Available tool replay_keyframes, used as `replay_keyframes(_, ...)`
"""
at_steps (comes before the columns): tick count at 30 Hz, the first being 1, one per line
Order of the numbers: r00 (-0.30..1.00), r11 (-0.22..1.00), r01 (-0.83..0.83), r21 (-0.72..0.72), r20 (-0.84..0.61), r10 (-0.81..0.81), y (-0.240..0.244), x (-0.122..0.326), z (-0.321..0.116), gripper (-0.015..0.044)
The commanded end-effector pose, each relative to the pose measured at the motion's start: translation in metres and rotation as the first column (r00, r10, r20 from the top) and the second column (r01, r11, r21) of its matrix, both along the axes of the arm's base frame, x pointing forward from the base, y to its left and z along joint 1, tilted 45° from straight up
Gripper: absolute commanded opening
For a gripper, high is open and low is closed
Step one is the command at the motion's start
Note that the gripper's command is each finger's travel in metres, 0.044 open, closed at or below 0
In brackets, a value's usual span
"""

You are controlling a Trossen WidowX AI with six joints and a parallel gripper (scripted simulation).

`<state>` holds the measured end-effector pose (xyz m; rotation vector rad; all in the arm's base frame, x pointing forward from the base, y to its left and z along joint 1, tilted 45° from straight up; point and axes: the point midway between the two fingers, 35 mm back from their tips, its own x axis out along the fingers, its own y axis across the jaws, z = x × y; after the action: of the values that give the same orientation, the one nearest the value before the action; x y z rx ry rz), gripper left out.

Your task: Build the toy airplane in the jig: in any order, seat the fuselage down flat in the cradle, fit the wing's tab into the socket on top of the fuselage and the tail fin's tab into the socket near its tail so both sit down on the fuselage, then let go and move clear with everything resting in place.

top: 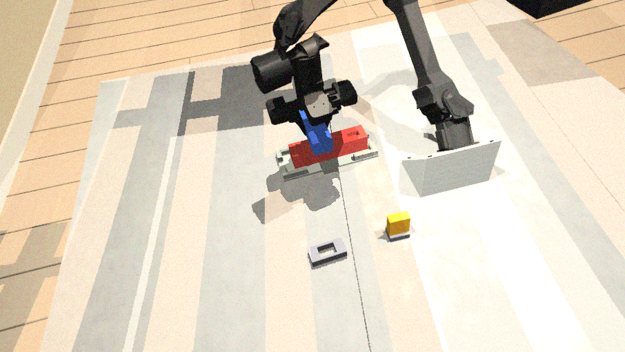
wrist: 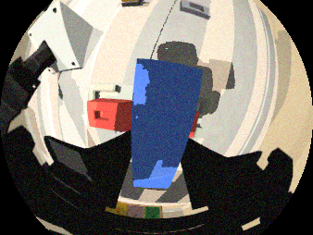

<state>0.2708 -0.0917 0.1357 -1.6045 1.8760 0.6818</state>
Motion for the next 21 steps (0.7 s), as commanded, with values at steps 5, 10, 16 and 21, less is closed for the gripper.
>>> replay_keyframes(5, 1.000, 1.000, -0.005, -0.004, -0.002, 0.005, -0.008, -0.001, -0.008, 0.0195)
replay_keyframes(10, 1.000, 1.000, -0.005, -0.005, -0.002, 0.005, -0.014, -0.003, -0.013, 0.0195)
replay_keyframes(16, 1.000, 1.000, 0.001, -0.002, -0.001, -0.001, -0.013, -0.003, -0.012, 0.0168)
replay_keyframes(21, 1.000, 1.000, 0.001, -0.002, -0.001, -0.001, -0.013, -0.003, -0.012, 0.0056)
